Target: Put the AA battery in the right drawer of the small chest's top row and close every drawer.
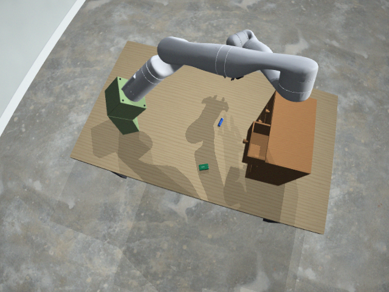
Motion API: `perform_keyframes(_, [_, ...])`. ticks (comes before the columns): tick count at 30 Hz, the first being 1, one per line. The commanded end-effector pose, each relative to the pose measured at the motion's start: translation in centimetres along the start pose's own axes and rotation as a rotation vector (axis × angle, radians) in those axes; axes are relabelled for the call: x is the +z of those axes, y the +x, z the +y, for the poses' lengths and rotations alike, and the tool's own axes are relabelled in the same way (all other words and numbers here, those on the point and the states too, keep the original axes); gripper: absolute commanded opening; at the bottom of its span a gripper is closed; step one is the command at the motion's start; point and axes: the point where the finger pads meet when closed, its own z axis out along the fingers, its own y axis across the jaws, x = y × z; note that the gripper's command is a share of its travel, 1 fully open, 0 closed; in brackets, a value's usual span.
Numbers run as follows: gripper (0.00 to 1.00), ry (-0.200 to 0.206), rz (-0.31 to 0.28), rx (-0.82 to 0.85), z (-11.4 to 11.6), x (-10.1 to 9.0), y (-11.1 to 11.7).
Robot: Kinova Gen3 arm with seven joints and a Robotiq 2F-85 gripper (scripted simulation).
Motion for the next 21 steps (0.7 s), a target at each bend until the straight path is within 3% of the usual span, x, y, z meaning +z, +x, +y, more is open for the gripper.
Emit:
perform_keyframes(1, [0.33, -0.015, -0.023, 0.025, 1.3, 0.4, -2.6])
perform_keyframes(12, [0.33, -0.056, -0.131, 0.045, 3.9, 1.9, -12.6])
perform_keyframes(21, [0.33, -0.061, -0.172, 0.051, 4.2, 2.1, -16.5])
